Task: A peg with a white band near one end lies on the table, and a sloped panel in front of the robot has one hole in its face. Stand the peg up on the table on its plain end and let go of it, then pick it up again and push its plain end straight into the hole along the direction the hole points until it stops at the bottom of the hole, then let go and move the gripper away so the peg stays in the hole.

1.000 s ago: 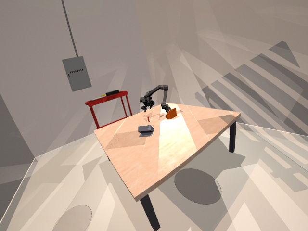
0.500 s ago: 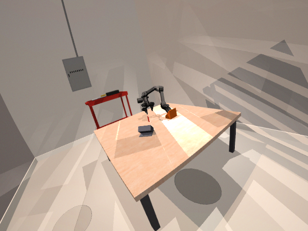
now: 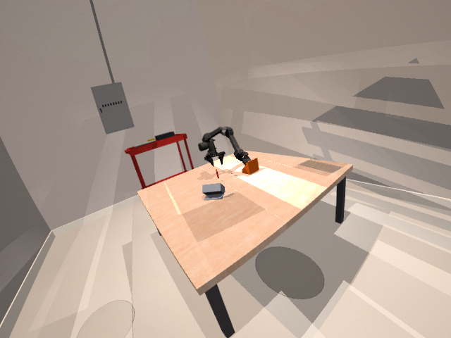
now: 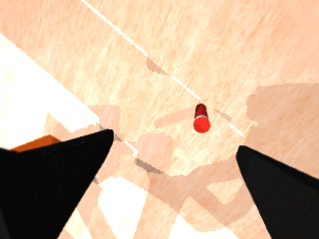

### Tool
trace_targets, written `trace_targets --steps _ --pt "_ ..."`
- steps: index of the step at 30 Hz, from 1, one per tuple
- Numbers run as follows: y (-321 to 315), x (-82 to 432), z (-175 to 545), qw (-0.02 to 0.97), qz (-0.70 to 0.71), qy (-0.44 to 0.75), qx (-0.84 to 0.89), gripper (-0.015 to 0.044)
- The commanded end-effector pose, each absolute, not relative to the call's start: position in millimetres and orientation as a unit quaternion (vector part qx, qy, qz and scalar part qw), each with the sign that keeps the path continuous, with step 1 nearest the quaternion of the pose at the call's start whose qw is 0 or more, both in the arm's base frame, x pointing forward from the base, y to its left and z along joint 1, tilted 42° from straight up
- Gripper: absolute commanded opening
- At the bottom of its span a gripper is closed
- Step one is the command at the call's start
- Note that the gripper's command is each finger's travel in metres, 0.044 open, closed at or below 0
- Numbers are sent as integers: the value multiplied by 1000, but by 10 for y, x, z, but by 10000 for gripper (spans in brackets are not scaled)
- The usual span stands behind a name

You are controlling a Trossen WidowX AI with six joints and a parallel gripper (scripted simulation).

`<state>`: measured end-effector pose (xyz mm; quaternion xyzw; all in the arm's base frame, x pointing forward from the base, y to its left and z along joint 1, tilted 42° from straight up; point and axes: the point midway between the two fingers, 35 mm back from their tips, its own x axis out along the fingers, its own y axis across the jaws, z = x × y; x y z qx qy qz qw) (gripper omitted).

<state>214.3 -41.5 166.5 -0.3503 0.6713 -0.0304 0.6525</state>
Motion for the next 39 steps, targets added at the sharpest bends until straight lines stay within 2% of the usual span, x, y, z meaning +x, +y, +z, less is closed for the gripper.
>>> trace_targets --steps 1,39 --pt "-400 2237 1762 624 -73 666 -401 440" --pt "-666 2338 1475 606 -70 664 -433 440"
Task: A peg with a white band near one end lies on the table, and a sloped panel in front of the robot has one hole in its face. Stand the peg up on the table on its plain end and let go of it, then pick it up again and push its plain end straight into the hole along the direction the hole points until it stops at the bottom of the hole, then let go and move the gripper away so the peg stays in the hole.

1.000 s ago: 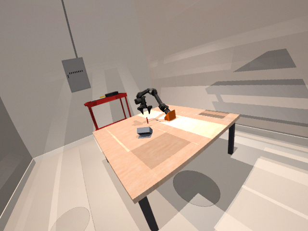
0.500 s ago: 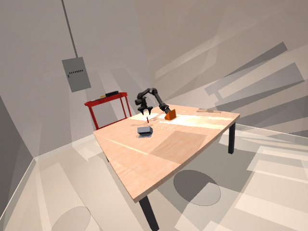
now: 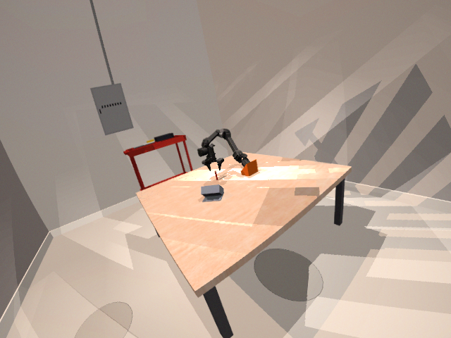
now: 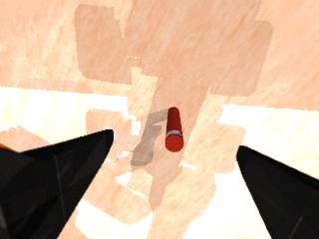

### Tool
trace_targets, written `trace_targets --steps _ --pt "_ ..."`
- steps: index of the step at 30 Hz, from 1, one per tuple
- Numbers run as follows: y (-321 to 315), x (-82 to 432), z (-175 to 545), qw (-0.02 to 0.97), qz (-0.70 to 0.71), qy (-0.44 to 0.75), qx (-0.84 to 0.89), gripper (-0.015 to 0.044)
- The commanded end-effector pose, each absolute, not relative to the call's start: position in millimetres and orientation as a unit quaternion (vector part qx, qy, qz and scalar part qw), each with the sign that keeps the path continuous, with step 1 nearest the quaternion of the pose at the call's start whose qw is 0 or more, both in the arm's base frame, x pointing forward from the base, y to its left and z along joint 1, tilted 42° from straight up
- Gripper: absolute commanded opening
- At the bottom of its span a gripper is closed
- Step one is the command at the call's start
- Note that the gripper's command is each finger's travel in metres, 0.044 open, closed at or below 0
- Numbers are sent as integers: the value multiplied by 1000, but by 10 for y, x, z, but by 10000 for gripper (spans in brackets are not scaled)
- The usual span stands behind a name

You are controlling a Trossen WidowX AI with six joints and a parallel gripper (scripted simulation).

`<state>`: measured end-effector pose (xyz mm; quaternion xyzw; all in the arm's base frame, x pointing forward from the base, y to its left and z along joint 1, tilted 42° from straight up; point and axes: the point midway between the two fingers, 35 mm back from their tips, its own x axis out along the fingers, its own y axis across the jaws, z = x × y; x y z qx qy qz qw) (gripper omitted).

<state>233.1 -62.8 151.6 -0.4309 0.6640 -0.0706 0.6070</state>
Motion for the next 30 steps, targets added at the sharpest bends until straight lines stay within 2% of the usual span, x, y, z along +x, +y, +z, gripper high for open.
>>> trace_targets --steps 1,26,30 --pt "-676 2340 1463 606 -70 664 -433 440" --pt "-938 2362 1191 605 -72 663 -434 440" --pt "-913 2362 1218 606 -73 664 -433 335"
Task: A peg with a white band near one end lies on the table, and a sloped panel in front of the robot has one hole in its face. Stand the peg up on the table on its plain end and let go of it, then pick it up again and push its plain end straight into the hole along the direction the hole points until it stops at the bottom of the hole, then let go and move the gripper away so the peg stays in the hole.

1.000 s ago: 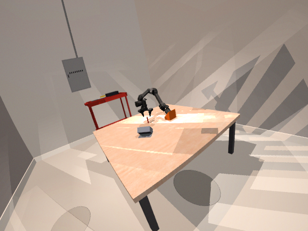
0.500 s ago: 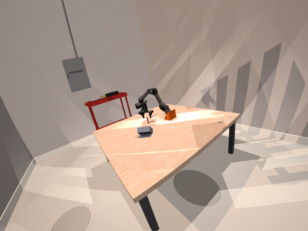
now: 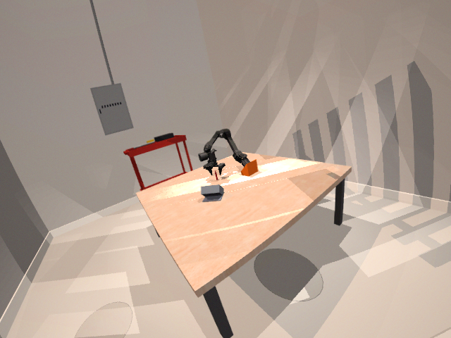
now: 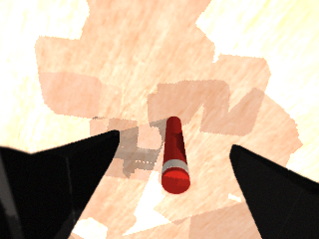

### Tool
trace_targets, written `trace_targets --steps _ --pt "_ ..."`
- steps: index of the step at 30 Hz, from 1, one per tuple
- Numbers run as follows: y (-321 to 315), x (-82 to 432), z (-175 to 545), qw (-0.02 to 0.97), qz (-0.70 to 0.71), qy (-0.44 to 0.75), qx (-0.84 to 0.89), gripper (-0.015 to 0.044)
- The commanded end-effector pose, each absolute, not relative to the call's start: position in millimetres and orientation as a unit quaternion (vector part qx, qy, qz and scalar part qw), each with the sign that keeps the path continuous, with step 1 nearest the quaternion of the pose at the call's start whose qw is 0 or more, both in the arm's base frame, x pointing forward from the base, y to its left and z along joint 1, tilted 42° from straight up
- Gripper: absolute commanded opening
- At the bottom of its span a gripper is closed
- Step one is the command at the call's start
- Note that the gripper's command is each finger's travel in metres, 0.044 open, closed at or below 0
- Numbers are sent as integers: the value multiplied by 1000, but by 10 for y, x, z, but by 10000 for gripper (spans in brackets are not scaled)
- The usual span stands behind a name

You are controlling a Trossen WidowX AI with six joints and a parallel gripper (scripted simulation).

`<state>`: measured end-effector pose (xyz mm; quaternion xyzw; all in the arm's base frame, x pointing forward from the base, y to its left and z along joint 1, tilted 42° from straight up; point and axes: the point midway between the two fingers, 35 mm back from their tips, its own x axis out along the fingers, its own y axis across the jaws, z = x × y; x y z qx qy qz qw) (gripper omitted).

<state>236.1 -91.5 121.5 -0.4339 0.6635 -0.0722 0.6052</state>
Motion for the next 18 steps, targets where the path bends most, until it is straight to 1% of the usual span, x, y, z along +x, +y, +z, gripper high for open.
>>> trace_targets --steps 1,12,15,18 --pt "-913 2362 1218 606 -73 664 -433 309" --pt "-913 2362 1218 606 -73 664 -433 20" --pt "-913 2362 1218 606 -73 664 -433 0" --pt "-913 2362 1218 606 -73 664 -433 0"
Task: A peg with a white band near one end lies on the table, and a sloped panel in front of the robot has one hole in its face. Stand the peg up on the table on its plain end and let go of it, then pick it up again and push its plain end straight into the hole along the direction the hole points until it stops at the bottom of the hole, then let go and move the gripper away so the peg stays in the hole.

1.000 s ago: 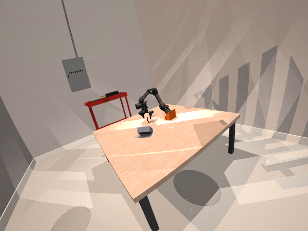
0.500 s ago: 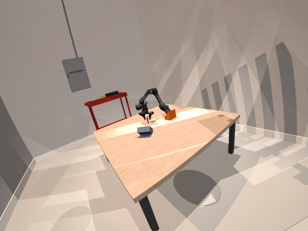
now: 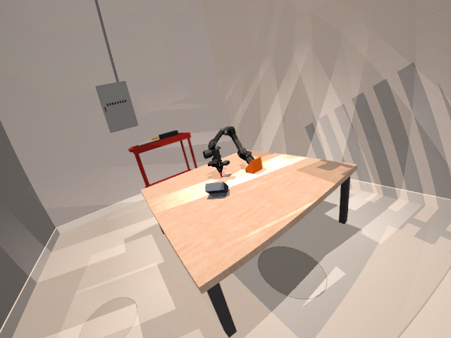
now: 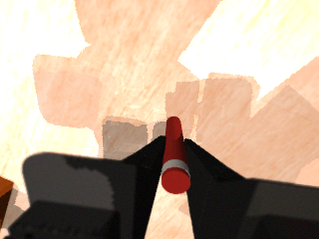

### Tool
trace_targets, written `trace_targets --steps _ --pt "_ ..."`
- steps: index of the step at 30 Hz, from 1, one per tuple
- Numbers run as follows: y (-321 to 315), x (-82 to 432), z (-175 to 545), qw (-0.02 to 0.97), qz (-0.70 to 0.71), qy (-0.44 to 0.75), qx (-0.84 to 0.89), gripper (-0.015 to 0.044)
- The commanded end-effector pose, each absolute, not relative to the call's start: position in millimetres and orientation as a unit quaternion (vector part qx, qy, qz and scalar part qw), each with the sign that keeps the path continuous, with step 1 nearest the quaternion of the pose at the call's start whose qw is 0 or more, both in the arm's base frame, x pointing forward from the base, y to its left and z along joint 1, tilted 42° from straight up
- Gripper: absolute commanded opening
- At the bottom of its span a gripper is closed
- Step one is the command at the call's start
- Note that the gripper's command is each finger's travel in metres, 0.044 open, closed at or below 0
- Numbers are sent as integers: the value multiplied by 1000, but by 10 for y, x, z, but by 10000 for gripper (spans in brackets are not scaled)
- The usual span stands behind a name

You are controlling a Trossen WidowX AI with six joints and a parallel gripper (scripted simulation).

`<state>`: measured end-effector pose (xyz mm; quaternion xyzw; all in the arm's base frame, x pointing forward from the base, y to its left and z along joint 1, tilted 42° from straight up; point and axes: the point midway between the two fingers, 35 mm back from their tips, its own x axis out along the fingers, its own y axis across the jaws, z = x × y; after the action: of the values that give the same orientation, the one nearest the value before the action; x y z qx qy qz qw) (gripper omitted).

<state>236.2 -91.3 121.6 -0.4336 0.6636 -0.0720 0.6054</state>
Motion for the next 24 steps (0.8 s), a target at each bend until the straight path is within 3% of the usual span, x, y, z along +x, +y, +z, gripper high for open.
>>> trace_targets --steps 1,24 --pt "-909 2362 1222 606 -73 664 -433 0" --pt "-372 2304 1762 605 -70 664 -433 0"
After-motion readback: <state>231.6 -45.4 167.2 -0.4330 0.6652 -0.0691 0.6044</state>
